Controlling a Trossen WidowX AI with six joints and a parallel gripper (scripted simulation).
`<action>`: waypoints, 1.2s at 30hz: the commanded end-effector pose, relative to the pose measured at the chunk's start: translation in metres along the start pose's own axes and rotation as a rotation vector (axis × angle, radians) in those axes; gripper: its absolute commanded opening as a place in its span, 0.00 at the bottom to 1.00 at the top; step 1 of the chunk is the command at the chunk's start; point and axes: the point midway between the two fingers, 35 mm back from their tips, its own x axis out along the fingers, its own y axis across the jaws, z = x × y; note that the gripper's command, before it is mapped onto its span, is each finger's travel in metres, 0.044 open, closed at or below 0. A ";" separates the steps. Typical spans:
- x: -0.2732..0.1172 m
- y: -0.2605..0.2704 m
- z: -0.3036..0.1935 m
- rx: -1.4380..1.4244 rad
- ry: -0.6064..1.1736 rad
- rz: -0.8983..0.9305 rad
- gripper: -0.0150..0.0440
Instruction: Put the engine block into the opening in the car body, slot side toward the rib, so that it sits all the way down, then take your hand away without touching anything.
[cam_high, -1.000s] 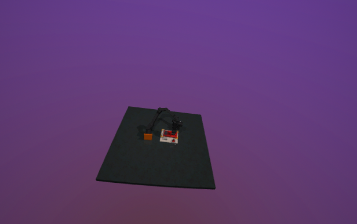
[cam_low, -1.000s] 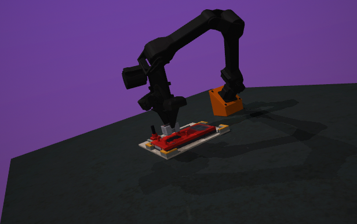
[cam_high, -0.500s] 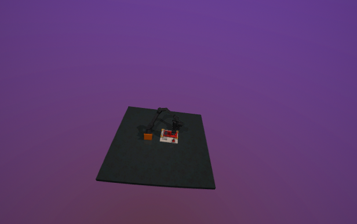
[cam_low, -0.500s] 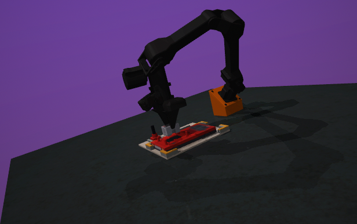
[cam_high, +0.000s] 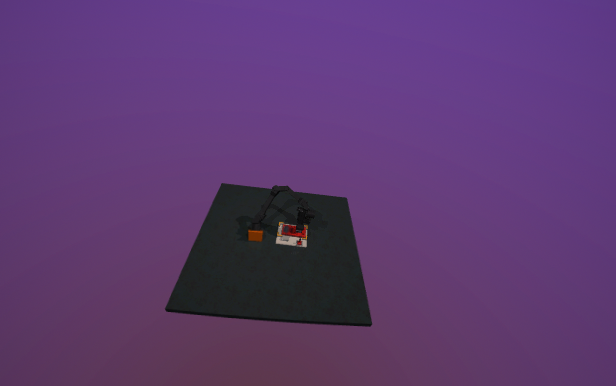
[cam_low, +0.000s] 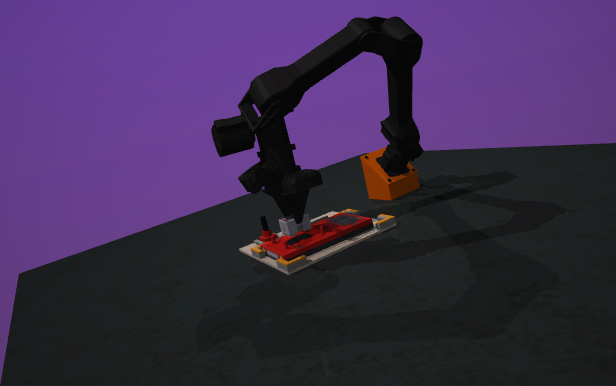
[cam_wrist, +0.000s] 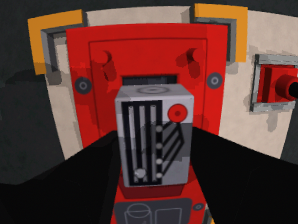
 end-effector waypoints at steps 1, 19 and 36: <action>0.000 0.001 0.000 0.004 -0.002 0.004 0.52; 0.003 0.001 0.001 0.004 -0.002 0.004 0.52; 0.004 0.001 0.001 0.005 -0.002 0.004 0.52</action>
